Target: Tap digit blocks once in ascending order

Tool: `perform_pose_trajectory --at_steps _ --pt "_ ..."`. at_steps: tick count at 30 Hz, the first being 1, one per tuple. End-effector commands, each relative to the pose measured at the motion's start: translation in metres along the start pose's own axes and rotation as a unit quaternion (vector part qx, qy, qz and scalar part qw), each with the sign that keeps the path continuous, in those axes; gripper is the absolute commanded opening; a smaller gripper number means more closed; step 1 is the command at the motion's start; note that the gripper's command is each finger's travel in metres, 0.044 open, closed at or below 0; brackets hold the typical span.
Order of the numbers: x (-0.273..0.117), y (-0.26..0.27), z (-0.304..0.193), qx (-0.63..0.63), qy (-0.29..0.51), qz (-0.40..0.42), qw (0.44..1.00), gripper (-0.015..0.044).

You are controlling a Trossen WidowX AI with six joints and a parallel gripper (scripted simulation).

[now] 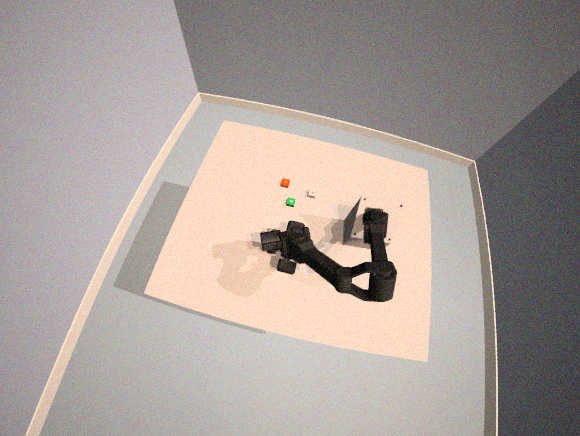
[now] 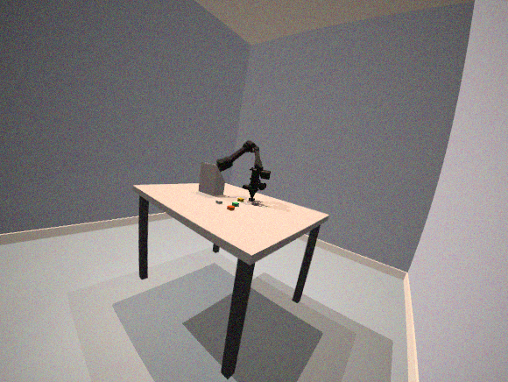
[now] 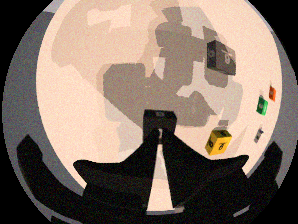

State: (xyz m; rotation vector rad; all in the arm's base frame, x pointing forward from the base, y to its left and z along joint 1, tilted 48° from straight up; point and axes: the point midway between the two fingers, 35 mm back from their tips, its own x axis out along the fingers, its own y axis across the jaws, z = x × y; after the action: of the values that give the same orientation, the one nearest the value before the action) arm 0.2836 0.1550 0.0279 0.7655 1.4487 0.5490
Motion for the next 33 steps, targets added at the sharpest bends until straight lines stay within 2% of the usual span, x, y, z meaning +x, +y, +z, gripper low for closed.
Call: perform_pose_trajectory --at_steps 1,4,8,13,19,27,33 --pt "0.004 -0.003 -0.001 0.004 0.001 -0.004 1.0 0.002" --pt "0.004 -0.003 -0.001 0.004 0.001 -0.004 1.0 0.002" --pt "-0.023 -0.003 -0.001 0.004 0.001 -0.004 1.0 0.002" --pt "-0.028 -0.003 -0.001 0.004 0.001 -0.005 1.0 0.002" --pt "-0.104 -0.003 0.0 0.004 0.001 -0.006 1.0 0.002" --pt "-0.107 -0.005 0.003 0.004 0.001 -0.007 1.0 0.002" --pt "-0.114 -0.056 0.042 0.003 -0.004 -0.023 1.0 0.002"
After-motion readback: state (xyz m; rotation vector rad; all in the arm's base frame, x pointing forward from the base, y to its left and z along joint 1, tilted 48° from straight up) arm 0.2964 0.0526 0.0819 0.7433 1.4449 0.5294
